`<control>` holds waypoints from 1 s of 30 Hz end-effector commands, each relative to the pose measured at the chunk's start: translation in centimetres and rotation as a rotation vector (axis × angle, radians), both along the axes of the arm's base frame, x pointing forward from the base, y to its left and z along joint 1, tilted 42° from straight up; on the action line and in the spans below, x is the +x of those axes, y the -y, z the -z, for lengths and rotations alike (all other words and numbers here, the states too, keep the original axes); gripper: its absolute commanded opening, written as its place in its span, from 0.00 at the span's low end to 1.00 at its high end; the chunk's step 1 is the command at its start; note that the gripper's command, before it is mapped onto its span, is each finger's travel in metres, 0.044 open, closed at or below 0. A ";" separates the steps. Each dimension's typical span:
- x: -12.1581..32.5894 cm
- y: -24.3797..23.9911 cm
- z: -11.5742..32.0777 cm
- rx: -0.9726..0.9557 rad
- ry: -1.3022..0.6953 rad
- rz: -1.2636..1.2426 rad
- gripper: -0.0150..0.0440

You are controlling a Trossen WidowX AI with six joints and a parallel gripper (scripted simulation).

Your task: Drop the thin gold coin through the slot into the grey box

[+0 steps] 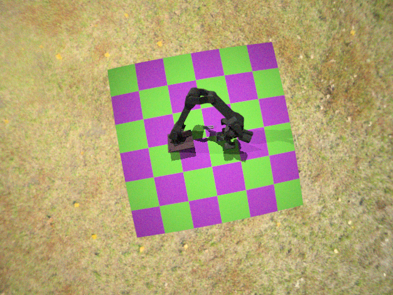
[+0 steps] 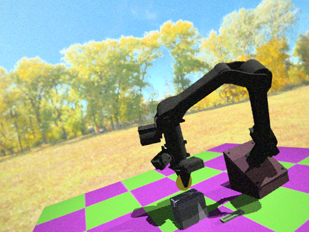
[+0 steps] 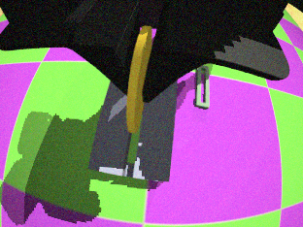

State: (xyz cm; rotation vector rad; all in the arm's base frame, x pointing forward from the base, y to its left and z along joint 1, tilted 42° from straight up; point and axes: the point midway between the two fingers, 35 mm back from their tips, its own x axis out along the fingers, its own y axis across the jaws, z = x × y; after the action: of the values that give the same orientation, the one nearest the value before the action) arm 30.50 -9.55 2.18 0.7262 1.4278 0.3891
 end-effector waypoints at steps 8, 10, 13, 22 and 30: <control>-0.1 -0.1 -0.1 0.000 0.001 -0.001 0.25; 0.0 -0.1 -0.1 -0.001 0.001 -0.001 0.25; 0.1 0.1 0.0 -0.001 0.002 -0.002 0.25; 0.3 0.4 0.2 -0.001 0.004 -0.005 0.25; 0.2 0.3 0.1 0.001 0.004 -0.004 0.25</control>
State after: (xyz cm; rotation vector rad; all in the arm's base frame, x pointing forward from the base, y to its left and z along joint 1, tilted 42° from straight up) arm 30.74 -9.84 2.01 0.7224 1.4261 0.3952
